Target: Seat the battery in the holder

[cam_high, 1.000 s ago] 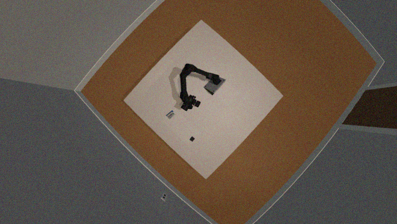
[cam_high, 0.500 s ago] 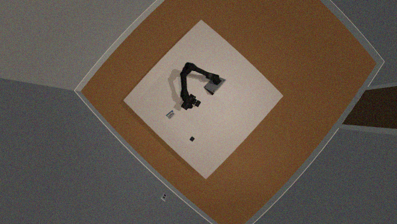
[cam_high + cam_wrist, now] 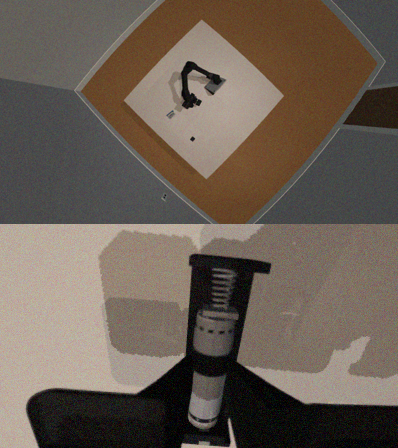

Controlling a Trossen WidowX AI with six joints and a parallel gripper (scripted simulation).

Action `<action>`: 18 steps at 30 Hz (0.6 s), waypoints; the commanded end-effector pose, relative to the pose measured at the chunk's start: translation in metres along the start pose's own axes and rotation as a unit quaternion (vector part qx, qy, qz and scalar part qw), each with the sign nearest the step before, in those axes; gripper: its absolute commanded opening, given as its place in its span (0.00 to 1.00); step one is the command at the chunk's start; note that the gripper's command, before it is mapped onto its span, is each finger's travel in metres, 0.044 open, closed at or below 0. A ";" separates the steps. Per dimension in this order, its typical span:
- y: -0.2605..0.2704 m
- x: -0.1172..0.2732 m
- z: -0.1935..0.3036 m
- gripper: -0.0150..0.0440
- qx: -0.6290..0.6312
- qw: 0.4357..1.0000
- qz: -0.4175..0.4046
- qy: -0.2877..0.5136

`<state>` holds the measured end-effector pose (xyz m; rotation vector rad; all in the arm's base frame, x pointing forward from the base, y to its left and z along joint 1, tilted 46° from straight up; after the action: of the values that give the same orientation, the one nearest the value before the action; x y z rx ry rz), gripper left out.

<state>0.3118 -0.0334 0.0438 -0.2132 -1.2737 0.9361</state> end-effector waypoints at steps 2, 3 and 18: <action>-0.001 0.002 0.002 0.36 0.000 1.000 0.000 -0.002; -0.001 0.002 0.002 0.36 0.000 1.000 0.000 -0.002; -0.001 0.004 0.002 0.53 0.000 1.000 0.000 -0.002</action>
<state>0.3108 -0.0331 0.0445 -0.2116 -1.2724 0.9373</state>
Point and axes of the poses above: the point midway between the two fingers, 35 mm back from their tips, its own x axis back along the fingers, its own y axis across the jaws, z = x × y, the point moved 3 cm from there along x, back along the fingers, and after that the axes turned 12 degrees about x, right-handed, at the moved point
